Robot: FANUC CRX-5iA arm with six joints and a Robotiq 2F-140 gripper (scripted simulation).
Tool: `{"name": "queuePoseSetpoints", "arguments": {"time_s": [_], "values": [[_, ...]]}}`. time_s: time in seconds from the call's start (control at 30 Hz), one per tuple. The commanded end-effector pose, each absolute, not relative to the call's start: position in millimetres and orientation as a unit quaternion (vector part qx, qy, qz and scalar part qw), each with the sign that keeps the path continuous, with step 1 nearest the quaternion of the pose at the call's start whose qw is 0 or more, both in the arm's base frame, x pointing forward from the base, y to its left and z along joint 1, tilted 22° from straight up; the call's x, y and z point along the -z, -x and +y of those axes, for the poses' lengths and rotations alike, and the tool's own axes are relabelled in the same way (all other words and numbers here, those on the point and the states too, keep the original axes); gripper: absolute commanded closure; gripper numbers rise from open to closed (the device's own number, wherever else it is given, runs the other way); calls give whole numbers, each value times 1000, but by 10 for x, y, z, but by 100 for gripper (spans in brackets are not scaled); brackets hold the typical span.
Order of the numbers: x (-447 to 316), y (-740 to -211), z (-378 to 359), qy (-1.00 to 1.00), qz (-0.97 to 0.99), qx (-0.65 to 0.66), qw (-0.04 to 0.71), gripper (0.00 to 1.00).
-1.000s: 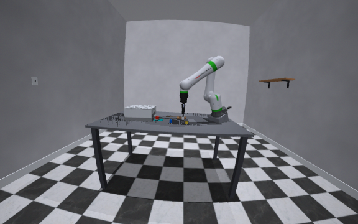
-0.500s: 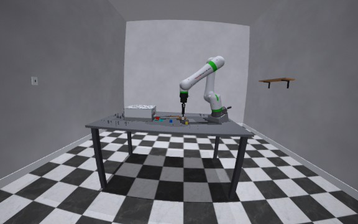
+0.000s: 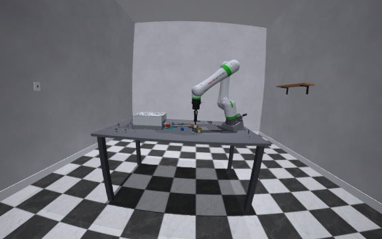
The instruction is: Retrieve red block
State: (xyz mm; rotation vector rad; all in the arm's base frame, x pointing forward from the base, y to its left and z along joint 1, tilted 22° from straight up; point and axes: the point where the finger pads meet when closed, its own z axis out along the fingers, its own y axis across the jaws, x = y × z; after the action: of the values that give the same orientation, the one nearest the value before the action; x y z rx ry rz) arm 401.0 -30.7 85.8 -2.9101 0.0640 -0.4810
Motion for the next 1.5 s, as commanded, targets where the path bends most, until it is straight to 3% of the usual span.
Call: {"name": "queuePoseSetpoints", "arguments": {"time_s": [0.0, 1.47], "values": [[-852, -3995, -312, 982, 22, 162, 95, 100], [-802, -3870, -346, 982, 22, 162, 96, 100]]}}
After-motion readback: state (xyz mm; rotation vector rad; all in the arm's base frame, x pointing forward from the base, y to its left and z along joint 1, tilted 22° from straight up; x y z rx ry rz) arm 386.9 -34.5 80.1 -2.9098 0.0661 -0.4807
